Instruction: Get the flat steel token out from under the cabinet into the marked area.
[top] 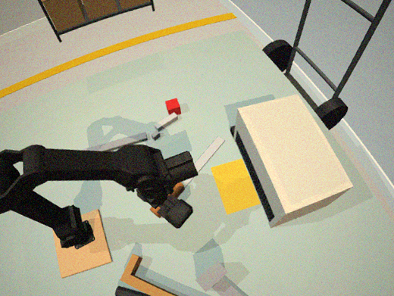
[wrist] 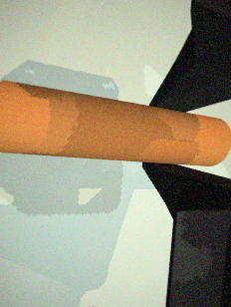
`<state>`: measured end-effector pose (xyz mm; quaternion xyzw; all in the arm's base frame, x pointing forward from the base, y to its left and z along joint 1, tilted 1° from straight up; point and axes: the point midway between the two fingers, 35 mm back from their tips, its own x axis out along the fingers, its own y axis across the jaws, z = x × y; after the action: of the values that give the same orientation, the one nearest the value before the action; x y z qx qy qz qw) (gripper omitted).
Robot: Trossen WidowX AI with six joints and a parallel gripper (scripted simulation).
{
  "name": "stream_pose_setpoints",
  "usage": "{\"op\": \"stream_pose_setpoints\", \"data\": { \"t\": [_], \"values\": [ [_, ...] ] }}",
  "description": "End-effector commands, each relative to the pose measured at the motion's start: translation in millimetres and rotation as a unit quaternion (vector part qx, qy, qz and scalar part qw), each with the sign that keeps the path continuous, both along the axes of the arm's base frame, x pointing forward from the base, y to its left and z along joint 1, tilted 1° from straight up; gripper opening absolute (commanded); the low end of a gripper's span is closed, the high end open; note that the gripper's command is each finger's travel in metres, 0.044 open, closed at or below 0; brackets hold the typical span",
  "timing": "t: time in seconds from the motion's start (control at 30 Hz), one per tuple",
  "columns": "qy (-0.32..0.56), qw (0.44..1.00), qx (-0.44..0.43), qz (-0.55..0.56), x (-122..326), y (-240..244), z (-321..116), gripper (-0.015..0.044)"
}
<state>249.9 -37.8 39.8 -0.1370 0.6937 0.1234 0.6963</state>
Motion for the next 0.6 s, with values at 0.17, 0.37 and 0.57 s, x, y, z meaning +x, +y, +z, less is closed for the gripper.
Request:
{"op": "stream_pose_setpoints", "data": {
  "t": [0.17, 0.37, 0.57],
  "values": [
    [-0.003, 1.0, -0.001, 0.0, 2, -10, 2, 0.0],
    [-0.003, 1.0, -0.001, 0.0, 2, -16, 2, 0.0],
    [-0.003, 1.0, -0.002, 0.0, 2, -22, 2, 0.0]
  ]
}}
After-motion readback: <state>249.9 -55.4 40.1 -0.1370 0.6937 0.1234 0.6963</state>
